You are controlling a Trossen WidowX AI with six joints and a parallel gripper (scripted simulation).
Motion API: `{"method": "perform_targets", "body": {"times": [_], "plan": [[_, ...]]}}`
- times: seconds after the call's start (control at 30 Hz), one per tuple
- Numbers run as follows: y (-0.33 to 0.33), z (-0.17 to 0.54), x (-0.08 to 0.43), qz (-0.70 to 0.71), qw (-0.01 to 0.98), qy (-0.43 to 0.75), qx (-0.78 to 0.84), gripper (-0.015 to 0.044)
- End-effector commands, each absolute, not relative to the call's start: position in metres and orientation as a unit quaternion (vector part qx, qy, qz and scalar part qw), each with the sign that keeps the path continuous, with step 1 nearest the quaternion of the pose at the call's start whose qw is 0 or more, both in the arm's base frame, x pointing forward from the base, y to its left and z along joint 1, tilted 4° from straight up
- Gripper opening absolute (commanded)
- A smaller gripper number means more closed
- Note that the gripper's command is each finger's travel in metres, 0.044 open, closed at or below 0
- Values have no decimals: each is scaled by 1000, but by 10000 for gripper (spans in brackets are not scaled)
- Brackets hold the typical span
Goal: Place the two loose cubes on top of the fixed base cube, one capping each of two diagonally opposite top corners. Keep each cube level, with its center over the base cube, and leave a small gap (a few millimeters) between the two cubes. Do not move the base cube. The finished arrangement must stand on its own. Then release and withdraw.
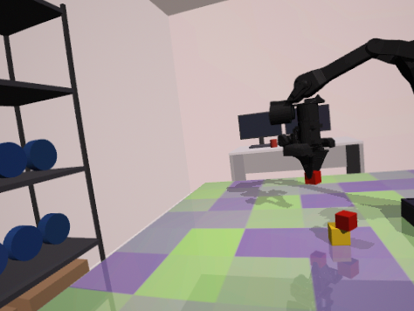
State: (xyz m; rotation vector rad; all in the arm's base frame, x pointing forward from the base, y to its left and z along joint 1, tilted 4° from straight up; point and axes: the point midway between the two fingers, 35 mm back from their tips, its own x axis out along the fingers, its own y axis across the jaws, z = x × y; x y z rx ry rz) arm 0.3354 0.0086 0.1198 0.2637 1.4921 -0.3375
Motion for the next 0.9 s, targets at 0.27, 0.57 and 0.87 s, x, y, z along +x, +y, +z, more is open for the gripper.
{"method": "perform_targets", "body": {"times": [0.27,0.57,0.87], "plan": [[45,115,327,-168,710,670,137,105],[73,113,318,-179,706,668,152,105],[99,110,308,-190,703,665,165,105]]}}
